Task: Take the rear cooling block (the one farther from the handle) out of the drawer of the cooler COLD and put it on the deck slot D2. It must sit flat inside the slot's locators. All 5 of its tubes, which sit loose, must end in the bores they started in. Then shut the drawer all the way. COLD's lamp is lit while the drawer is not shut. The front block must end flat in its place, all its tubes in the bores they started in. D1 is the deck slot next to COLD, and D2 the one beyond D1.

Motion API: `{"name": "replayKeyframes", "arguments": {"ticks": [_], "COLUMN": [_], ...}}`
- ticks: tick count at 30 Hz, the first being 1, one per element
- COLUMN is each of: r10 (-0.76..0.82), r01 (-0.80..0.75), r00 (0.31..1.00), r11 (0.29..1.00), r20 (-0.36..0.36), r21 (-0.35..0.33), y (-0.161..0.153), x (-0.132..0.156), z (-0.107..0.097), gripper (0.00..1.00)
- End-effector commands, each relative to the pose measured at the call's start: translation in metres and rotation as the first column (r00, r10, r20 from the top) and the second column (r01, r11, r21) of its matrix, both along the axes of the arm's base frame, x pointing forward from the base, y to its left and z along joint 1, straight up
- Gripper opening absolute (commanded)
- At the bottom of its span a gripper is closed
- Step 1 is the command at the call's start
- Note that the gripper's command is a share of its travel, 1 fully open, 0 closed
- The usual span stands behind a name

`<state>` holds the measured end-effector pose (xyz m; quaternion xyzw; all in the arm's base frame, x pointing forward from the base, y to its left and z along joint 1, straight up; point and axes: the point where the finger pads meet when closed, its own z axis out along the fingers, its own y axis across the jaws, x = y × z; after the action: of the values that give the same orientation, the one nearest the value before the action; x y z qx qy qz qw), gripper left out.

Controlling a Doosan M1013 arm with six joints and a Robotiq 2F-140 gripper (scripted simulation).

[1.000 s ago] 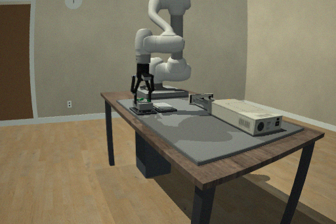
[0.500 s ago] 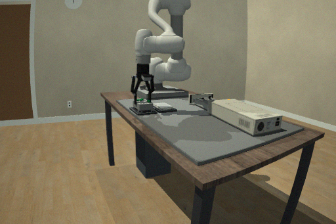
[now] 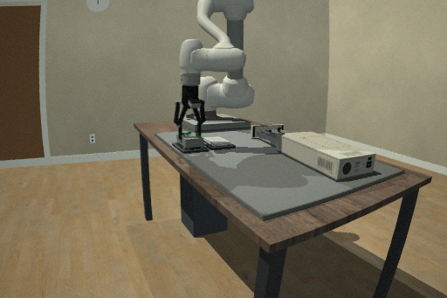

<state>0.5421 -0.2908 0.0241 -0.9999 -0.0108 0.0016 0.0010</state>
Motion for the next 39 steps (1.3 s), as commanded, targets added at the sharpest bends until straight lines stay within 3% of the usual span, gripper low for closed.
{"name": "replayKeyframes", "arguments": {"ticks": [1, 39], "r10": [0.008, 0.008], "r01": [-0.008, -0.008], "r00": [1.0, 1.0], "r11": [1.0, 1.0], "r20": [-0.002, -0.002], "r21": [-0.002, -0.002], "y": [-0.0011, -0.0011], "x": [-0.0021, -0.0021], "z": [-0.002, -0.007], "gripper": [0.1, 0.1]}}
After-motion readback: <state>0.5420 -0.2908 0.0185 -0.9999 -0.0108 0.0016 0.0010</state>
